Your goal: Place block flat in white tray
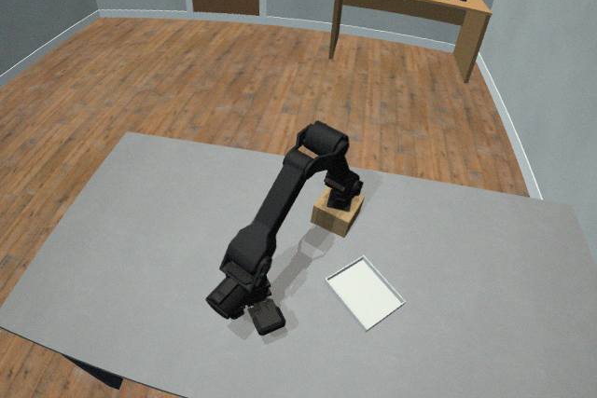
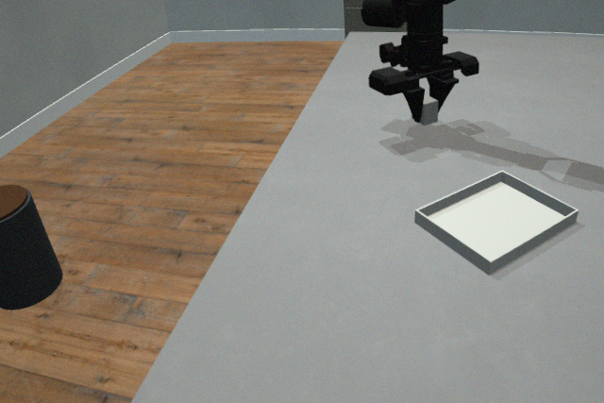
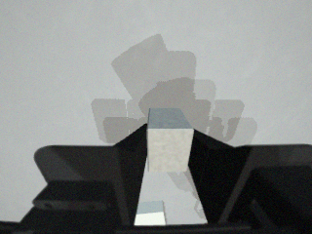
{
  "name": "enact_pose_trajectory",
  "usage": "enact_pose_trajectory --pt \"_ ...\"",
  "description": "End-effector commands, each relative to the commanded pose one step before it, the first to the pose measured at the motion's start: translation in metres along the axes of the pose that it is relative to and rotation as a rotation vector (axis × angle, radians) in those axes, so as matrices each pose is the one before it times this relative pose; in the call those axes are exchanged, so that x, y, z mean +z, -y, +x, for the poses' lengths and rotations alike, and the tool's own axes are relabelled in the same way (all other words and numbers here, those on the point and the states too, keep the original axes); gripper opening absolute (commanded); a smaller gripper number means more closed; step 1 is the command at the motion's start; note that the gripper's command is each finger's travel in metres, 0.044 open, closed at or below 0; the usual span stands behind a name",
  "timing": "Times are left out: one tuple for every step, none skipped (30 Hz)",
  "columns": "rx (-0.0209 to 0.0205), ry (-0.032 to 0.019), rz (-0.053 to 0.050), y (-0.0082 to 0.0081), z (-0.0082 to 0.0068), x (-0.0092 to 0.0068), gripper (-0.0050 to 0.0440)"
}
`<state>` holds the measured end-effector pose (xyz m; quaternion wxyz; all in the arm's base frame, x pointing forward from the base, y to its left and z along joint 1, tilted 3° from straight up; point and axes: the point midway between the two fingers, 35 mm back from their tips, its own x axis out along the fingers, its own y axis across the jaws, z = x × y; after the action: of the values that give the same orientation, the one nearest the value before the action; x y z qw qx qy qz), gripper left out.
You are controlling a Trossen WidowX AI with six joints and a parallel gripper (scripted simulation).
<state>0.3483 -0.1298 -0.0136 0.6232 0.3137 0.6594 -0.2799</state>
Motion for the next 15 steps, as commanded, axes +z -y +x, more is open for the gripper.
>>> enact_pose_trajectory --pt "0.01799 0.04011 -0.0036 -0.0031 -0.02747 0.00559 0.0" --pt "0.0 0.0 0.0 0.0 -0.00326 0.0 0.0" --pt "0.0 0.0 0.0 0.0 -0.00302 0.0 0.0" --pt "0.0 0.0 0.0 0.0 -0.00275 0.0 0.0" --pt "0.0 0.0 0.0 0.0 -0.0025 -0.00001 0.0" --pt "0.0 0.0 0.0 0.0 -0.00219 0.0 0.0" --pt "0.0 0.0 0.0 0.0 -0.00193 0.0 0.0" --pt "0.0 0.0 0.0 0.0 -0.00165 0.0 0.0" --pt "0.0 0.0 0.0 0.0 -0.00134 0.00001 0.0" --pt "0.0 0.0 0.0 0.0 -0.00108 0.0 0.0" --pt "0.0 0.0 0.0 0.0 -0.00083 0.0 0.0" --pt "0.0 0.0 0.0 0.0 -0.00059 0.0 0.0" --pt "0.0 0.0 0.0 0.0 -0.00038 0.0 0.0" --pt "0.0 0.0 0.0 0.0 0.0 0.0 0.0" --pt "0.0 0.0 0.0 0.0 0.0 0.0 0.0"
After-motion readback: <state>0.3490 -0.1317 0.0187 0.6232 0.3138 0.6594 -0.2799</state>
